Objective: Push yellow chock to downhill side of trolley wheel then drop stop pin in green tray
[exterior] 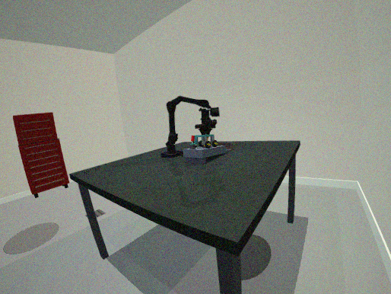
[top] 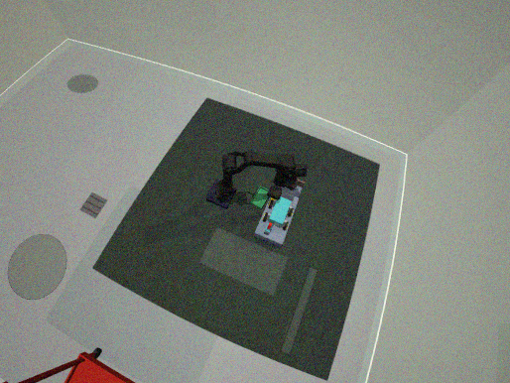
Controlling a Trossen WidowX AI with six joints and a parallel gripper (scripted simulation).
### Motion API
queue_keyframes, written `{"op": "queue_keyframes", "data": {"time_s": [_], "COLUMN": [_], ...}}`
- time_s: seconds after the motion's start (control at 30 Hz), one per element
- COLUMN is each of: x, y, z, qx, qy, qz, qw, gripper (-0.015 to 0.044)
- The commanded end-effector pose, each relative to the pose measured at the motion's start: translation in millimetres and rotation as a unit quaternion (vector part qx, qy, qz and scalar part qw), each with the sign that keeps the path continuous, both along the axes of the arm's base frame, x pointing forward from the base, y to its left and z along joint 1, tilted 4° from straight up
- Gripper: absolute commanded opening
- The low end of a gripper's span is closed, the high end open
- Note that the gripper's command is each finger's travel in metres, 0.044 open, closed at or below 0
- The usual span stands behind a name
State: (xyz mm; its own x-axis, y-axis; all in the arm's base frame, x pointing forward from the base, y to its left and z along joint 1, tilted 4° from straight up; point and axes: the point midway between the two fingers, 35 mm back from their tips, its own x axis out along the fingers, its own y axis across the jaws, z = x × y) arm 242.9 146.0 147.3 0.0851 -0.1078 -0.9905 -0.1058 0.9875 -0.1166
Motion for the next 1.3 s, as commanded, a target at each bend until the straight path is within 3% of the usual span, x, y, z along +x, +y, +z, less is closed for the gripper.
{"op": "queue_keyframes", "data": {"time_s": [0.0, 0.23, 0.37, 0.5, 0.9, 1.27], "x": [0, 0, -1, 14, 44, 55], "y": [2, 4, 3, 10, -35, -87], "z": [15, 32, 24, 37, 53, 63], "qx": [0.002, 0.003, 0.003, 0.032, -0.023, -0.089], "qy": [-0.008, -0.009, -0.004, -0.043, -0.045, 0.004], "qz": [-0.001, -0.001, 0.0, 0.044, 0.246, 0.425], "qw": [1.0, 1.0, 1.0, 0.998, 0.968, 0.901], "gripper": [0.019, 0.019, 0.0295, 0.019, 0.019, 0.019]}}
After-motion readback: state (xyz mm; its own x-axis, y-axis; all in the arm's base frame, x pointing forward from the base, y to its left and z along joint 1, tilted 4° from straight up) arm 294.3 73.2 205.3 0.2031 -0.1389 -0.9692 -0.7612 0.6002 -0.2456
